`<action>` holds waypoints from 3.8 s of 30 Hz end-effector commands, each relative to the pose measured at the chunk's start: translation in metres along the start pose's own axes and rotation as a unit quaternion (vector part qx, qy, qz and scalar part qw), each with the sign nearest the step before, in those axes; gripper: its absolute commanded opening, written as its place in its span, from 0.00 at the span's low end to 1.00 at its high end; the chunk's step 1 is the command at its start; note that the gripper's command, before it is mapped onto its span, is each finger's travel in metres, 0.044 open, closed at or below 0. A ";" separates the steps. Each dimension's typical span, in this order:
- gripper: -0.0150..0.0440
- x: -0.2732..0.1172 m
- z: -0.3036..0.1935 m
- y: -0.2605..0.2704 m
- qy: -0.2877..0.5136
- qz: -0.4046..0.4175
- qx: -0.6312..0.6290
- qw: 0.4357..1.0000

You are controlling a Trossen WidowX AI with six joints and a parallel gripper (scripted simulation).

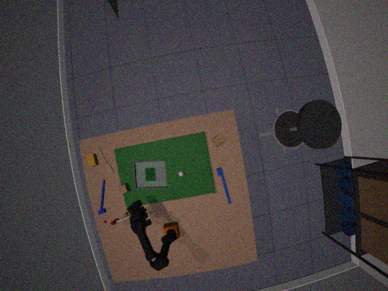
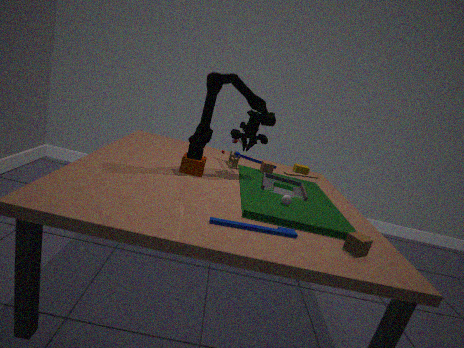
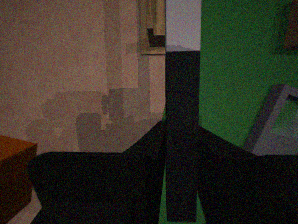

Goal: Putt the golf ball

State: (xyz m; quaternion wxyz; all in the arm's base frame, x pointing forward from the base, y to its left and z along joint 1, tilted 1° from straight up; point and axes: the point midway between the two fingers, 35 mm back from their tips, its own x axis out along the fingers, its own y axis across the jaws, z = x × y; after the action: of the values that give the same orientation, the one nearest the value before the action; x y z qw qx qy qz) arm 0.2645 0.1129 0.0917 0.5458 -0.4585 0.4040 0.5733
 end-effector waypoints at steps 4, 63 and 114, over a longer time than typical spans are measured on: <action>0.25 -0.006 -0.028 -0.007 0.013 -0.008 0.077 0.997; 0.25 -0.103 -0.295 0.095 0.095 -0.107 0.788 0.599; 0.25 -0.044 -0.324 0.110 0.096 -0.110 0.816 0.560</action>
State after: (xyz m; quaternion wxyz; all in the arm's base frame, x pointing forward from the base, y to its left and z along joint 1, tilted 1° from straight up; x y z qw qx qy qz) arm 0.1813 -0.2189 0.0473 0.7032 0.0895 0.6964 -0.1125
